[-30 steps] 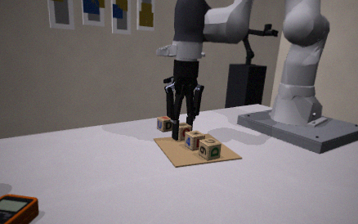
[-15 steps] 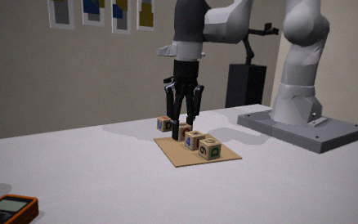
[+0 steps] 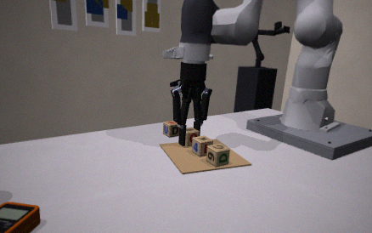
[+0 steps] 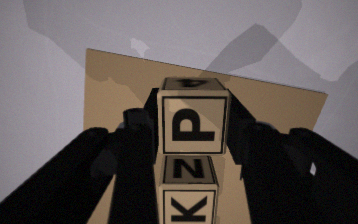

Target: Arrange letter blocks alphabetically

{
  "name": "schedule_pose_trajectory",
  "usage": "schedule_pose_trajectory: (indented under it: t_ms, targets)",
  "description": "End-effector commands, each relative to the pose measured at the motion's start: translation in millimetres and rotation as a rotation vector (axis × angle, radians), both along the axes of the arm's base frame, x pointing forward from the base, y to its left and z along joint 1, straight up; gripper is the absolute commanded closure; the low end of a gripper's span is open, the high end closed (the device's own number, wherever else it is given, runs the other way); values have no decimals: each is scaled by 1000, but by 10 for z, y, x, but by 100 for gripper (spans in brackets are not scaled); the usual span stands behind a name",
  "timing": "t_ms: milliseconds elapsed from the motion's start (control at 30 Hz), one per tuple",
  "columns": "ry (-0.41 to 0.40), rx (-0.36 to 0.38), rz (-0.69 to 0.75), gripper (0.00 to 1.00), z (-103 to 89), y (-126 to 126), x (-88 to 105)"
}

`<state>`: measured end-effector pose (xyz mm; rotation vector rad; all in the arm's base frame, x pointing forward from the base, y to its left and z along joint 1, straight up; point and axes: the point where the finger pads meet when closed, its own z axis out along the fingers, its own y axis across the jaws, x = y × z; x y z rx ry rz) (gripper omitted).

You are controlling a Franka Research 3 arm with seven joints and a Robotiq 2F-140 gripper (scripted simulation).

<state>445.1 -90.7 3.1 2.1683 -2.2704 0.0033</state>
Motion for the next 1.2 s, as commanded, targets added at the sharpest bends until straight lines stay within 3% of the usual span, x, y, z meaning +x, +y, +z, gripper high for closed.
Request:
schedule_pose_trajectory:
  t_ms: [0,1167]
  targets:
    - [-2,0,-3,67,5,6,8]
    - [-2,0,-3,67,-25,5,8]
